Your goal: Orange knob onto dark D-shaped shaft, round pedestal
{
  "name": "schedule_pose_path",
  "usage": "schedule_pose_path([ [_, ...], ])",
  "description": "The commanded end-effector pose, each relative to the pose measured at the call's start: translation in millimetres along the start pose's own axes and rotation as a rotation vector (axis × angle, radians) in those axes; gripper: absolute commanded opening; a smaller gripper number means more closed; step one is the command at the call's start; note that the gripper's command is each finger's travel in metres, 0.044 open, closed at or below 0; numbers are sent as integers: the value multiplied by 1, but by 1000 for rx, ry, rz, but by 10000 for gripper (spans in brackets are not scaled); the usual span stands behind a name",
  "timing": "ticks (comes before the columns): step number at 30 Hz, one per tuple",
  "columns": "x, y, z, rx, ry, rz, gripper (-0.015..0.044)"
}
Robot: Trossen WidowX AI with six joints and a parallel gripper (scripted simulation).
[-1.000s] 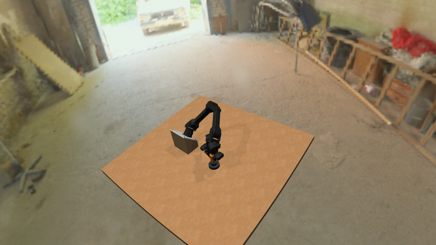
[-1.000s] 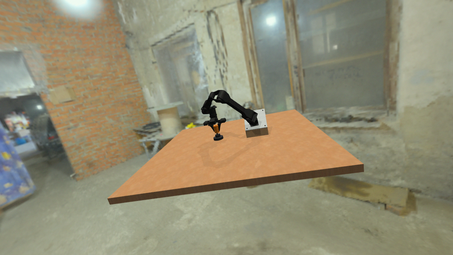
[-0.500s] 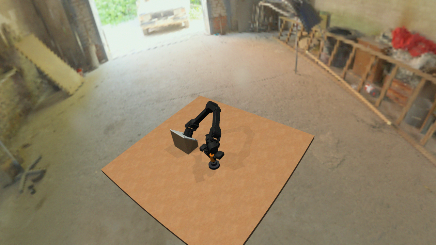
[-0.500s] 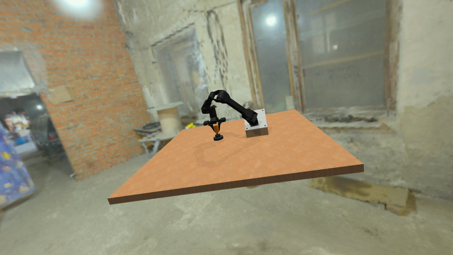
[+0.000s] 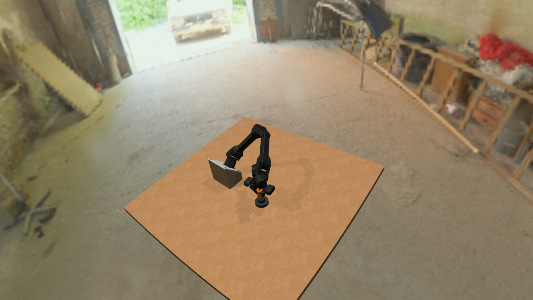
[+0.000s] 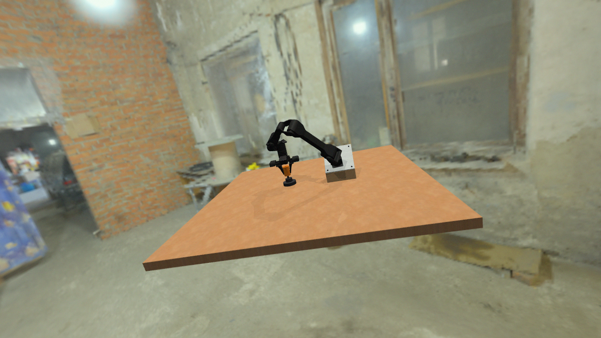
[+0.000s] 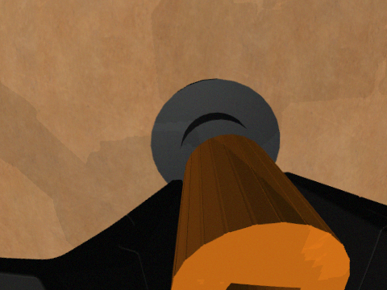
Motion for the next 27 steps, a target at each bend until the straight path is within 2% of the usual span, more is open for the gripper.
schedule_pose_path([
  [1, 0, 0, 1, 1, 7, 2, 0],
  [27, -1, 2, 1, 1, 7, 2, 0],
])
Point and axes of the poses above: the point midway between the two fingers, 35 mm back from their tips, its own y axis back along the fingers, its own z axis across the jaws, x = y × z, the point moved 7 cm from there along y, back along the fingers, and after that the axes turned 10 degrees about y, right-handed, at the moved point
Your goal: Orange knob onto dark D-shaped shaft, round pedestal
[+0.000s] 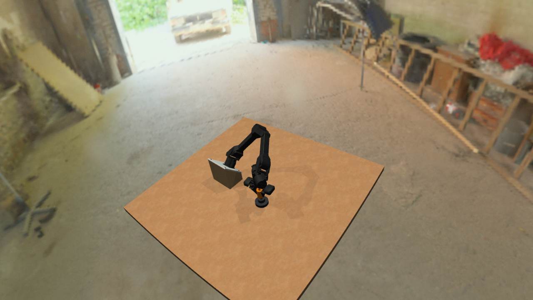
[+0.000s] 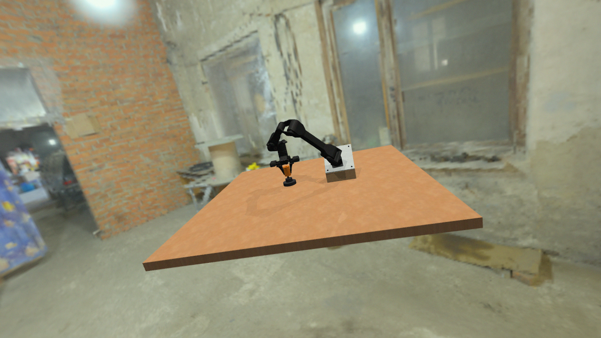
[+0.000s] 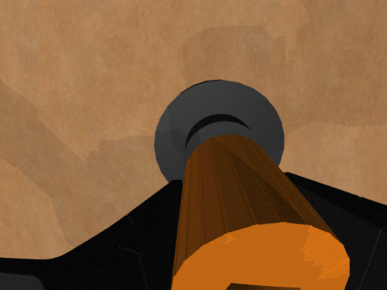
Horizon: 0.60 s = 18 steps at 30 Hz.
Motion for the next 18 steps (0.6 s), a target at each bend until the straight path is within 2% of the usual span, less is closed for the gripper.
schedule_pose_path([
  [1, 0, 4, -1, 2, 3, 2, 0],
  [8, 1, 3, -1, 2, 202, 3, 0],
  [18, 0, 1, 0, 2, 212, 3, 0],
])
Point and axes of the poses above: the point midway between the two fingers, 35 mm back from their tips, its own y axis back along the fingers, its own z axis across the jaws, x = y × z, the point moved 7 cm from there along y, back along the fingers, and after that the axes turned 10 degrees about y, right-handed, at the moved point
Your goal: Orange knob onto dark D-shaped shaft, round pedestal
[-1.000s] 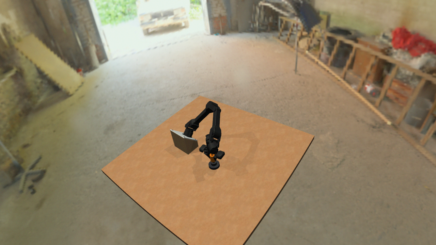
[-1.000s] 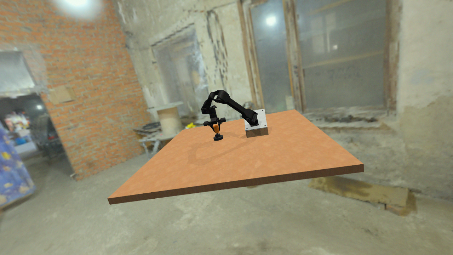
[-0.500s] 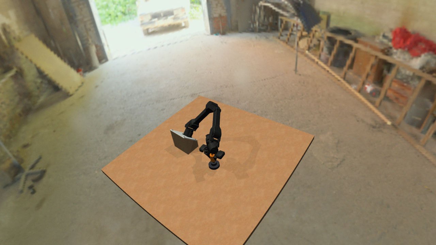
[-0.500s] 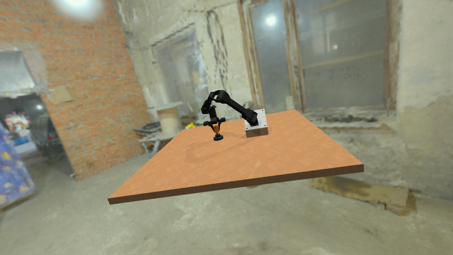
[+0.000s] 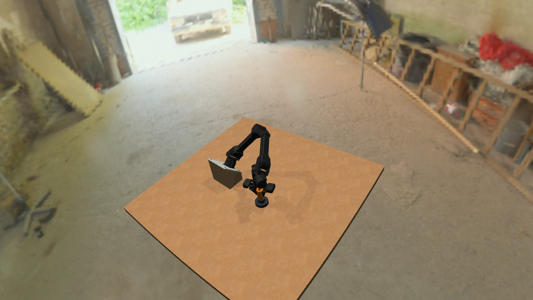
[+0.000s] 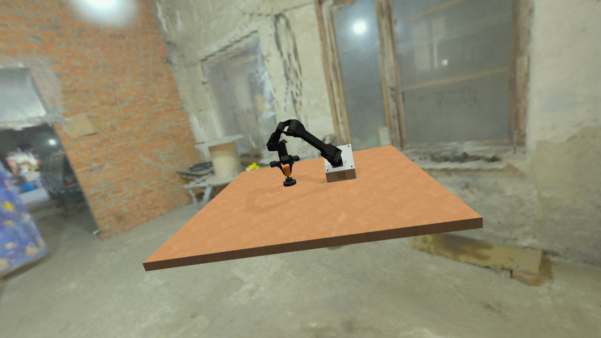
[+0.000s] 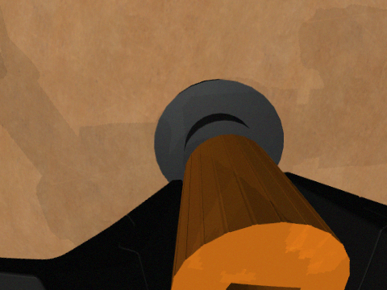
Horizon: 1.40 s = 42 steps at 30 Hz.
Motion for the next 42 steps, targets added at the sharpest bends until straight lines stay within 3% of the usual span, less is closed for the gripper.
schedule_pose_path([
  [1, -1, -1, 0, 1, 13, 2, 0],
  [19, 1, 3, -1, 1, 13, 2, 0],
  [27, 2, 2, -1, 1, 222, 2, 0],
  [42, 0, -1, 0, 1, 222, 2, 0],
])
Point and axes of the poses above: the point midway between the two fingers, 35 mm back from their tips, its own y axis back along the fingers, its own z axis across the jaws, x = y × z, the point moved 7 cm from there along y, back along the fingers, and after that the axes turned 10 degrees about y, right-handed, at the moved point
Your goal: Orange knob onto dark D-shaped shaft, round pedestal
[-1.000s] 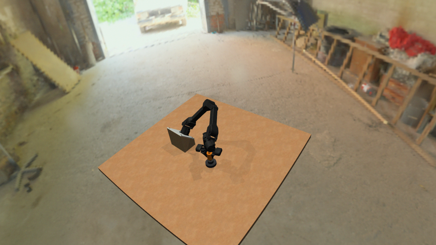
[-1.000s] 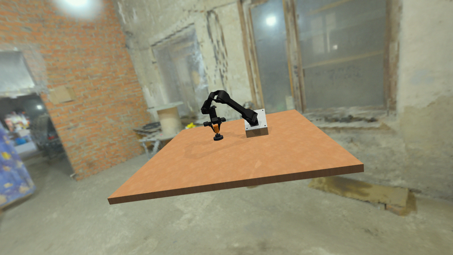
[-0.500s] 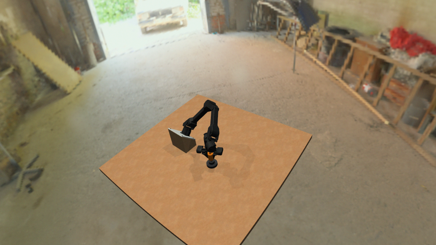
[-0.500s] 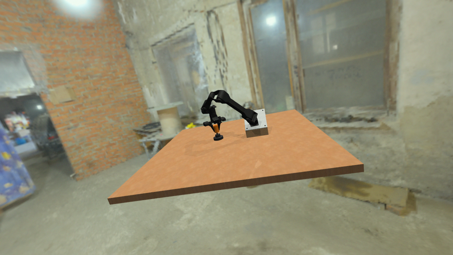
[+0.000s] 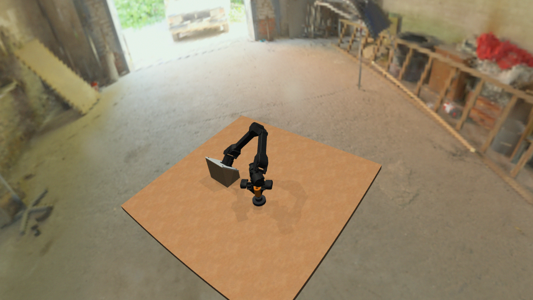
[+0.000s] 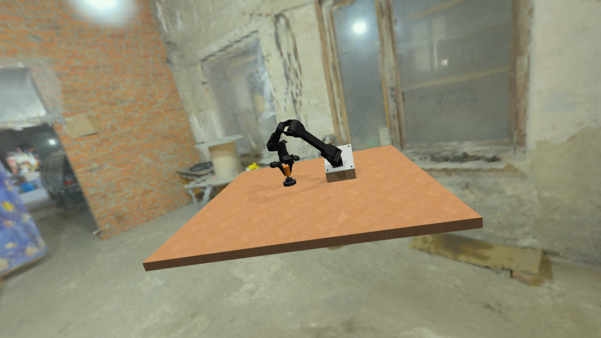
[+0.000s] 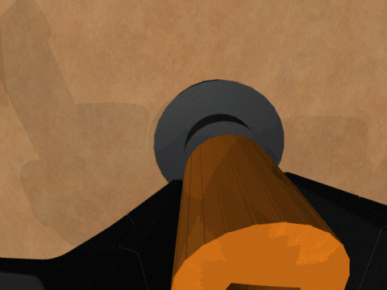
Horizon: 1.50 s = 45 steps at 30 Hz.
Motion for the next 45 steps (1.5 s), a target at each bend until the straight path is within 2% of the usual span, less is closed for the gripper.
schedule_pose_path([
  [1, 0, 0, 0, 2, 6, 1, 0],
  [16, 1, 4, -1, 2, 15, 2, 0],
  [23, 2, 3, -1, 1, 216, 2, 0],
  [45, 0, -1, 0, 2, 216, 1, 0],
])
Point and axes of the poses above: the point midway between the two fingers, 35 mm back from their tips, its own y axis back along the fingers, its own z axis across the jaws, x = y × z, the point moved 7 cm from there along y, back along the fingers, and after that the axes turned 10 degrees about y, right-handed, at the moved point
